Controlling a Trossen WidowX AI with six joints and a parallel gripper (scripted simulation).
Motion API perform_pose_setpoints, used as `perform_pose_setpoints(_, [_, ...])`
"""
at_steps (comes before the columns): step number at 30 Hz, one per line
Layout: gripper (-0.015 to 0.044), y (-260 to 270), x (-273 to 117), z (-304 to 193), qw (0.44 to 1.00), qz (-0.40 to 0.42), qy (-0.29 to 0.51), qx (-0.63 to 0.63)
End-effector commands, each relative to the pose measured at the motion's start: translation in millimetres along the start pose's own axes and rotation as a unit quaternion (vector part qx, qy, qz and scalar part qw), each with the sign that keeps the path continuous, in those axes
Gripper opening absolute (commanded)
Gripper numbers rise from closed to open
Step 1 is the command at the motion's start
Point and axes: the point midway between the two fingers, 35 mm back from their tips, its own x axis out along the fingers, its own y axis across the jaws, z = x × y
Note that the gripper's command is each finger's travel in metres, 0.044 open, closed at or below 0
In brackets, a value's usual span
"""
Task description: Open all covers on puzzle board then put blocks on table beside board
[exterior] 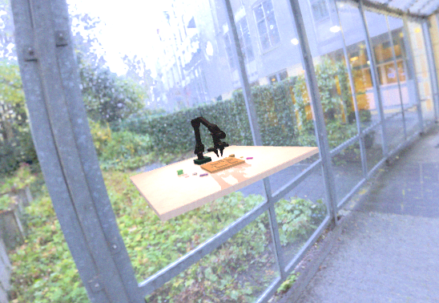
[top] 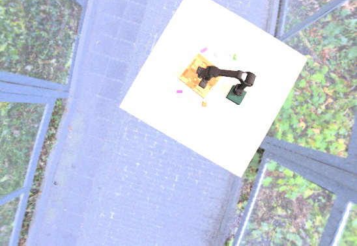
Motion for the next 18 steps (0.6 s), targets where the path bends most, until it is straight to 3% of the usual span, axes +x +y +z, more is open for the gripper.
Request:
perform_pose_setpoints(1, [0.0144,-0.6,15.2,-2.8,1.0,0.0,0.008,-0.002])
perform_pose_setpoints(18, [0.0144,-0.7,19.0,-2.5,1.0,0.0,0.008,-0.002])
